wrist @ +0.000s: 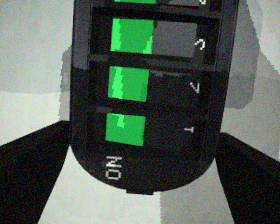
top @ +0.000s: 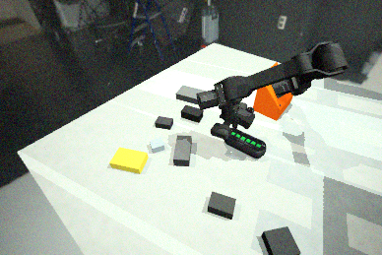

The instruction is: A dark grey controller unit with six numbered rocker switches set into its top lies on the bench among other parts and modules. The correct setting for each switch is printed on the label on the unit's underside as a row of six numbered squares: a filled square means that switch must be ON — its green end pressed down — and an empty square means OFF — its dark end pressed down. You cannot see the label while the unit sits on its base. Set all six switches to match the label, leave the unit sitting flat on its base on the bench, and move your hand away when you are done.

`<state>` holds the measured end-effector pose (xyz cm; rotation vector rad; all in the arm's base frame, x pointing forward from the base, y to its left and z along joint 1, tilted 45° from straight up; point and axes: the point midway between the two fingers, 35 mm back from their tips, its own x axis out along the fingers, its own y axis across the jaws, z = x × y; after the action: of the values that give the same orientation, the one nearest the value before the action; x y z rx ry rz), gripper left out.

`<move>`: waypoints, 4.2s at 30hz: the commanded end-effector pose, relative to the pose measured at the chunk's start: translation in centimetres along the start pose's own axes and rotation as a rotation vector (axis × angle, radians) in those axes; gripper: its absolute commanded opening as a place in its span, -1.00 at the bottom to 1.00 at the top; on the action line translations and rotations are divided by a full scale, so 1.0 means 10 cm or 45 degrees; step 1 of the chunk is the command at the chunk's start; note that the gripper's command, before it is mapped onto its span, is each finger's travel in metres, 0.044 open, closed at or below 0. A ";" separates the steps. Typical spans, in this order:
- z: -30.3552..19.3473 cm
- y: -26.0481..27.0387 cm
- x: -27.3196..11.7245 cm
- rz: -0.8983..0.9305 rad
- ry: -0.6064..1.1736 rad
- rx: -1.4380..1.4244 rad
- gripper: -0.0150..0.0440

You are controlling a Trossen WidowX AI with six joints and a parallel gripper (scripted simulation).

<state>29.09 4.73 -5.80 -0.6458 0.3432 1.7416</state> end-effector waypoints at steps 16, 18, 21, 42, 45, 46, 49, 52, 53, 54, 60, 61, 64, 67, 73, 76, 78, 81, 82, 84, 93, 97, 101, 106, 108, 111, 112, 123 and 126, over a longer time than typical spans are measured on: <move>0.10 0.00 -0.13 0.000 0.043 0.004 0.65; 0.11 0.00 -0.14 0.000 0.048 0.004 0.65; 0.13 0.00 -0.16 0.000 0.056 0.004 0.65; 0.25 0.00 -0.29 0.001 0.113 0.005 0.65; 0.26 0.00 -0.30 0.001 0.120 0.005 0.65; 0.27 0.00 -0.31 0.001 0.123 0.005 0.65; 0.29 0.00 -0.32 0.001 0.131 0.005 0.65; 0.31 0.00 -0.34 0.001 0.139 0.005 0.65; 0.32 0.00 -0.34 0.001 0.142 0.005 0.65; 0.32 0.00 -0.35 0.001 0.144 0.005 0.65; 0.36 0.00 -0.38 0.001 0.160 0.005 0.65; 0.37 0.00 -0.38 0.001 0.162 0.005 0.65; 0.39 0.00 -0.40 0.001 0.170 0.005 0.65; 0.41 0.00 -0.41 0.001 0.178 0.005 0.65; 0.45 0.00 -0.44 0.001 0.194 0.006 0.65; 0.47 0.00 -0.45 0.001 0.202 0.006 0.65; 0.49 0.00 -0.46 0.001 0.207 0.006 0.65; 0.51 0.00 -0.47 0.001 0.215 0.006 0.65; 0.52 0.00 -0.48 0.002 0.218 0.006 0.65; 0.53 0.00 -0.48 0.002 0.223 0.006 0.65; 0.60 0.00 -0.52 0.002 0.247 0.006 0.65; 0.63 0.00 -0.53 0.002 0.258 0.006 0.65; 0.66 -0.01 -0.54 0.002 0.268 0.006 0.65; 0.70 -0.01 -0.56 0.002 0.282 0.006 0.65; 0.72 -0.01 -0.56 0.002 0.287 0.006 0.65; 0.74 -0.01 -0.57 0.002 0.295 0.006 0.65; 0.75 -0.01 -0.58 0.002 0.298 0.006 0.65; 0.84 -0.01 -0.60 0.002 0.327 0.006 0.65; 0.86 -0.01 -0.61 0.002 0.334 0.007 0.65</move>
<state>28.20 4.25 4.36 -0.8801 0.5276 1.6567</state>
